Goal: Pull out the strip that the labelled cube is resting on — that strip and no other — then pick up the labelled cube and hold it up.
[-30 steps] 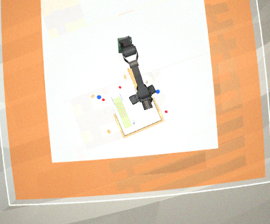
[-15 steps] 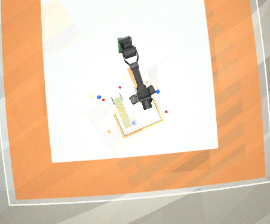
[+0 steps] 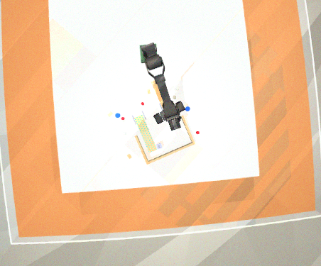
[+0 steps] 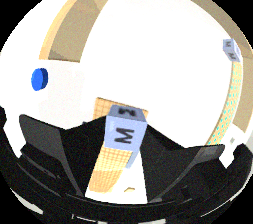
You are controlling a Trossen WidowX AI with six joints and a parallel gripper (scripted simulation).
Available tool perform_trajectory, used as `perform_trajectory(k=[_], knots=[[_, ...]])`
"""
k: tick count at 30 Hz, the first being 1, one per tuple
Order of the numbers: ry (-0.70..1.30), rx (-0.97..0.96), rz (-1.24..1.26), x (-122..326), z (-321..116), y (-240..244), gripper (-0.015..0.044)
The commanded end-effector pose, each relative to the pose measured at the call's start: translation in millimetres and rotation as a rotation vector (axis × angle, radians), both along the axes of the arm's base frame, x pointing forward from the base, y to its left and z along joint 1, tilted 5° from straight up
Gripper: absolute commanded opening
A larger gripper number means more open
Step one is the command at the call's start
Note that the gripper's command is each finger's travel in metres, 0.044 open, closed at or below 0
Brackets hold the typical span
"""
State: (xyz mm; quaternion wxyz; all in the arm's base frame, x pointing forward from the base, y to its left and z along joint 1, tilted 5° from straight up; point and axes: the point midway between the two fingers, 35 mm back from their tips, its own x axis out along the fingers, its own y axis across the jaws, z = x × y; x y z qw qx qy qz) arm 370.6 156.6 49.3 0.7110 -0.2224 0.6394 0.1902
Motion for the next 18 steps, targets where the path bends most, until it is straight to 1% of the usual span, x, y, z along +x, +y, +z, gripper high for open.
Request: perform_trajectory(k=[1,4,18], knots=[[-0.001,0.001,0.000,0.0,0.4,0.1,0.0072],[0.000,0.000,0.000,-2.3,2.2,-0.7,0.0000],[0.004,-0.003,0.001,-54.0,33.7,-20.1,0.0000]])
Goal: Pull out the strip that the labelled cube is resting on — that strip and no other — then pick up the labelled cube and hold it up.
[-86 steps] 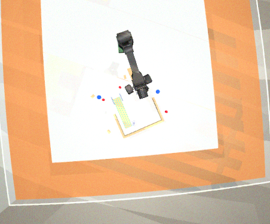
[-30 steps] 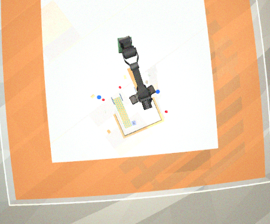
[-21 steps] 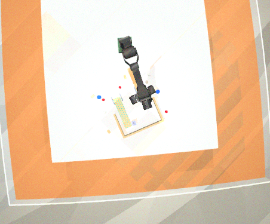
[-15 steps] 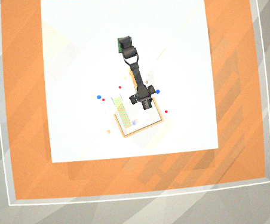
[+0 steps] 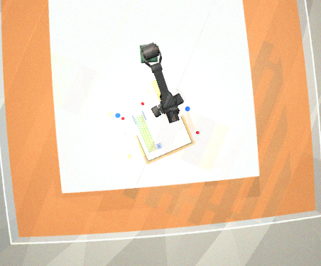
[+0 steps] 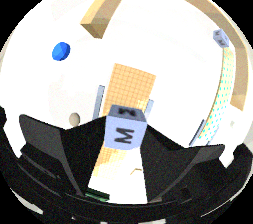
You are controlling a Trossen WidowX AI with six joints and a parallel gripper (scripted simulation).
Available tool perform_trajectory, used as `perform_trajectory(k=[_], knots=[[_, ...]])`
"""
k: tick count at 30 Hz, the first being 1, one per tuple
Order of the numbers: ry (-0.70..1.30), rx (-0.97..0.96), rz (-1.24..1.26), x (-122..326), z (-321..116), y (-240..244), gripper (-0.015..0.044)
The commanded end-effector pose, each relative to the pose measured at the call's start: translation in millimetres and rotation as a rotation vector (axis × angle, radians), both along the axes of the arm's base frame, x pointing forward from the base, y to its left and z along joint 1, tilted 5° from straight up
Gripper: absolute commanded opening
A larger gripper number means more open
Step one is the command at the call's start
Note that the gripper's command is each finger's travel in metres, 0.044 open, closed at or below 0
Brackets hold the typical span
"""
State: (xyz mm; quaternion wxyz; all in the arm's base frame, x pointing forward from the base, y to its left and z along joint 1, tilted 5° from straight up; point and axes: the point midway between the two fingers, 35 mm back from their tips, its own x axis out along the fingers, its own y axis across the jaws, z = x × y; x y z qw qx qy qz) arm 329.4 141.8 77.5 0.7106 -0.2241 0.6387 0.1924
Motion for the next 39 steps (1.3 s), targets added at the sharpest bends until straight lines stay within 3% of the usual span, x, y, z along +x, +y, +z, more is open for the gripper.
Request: perform_trajectory(k=[1,17,26,39], knots=[[0.004,-0.004,-0.005,-15.9,6.8,-6.5,0.0000],[0.007,-0.005,-0.005,-55.0,3.9,-22.8,0.0000],[0.007,-0.005,-0.005,-59.0,38.7,-22.3,0.0000],[0.007,-0.005,-0.005,-59.2,39.7,-22.3,0.0000]])
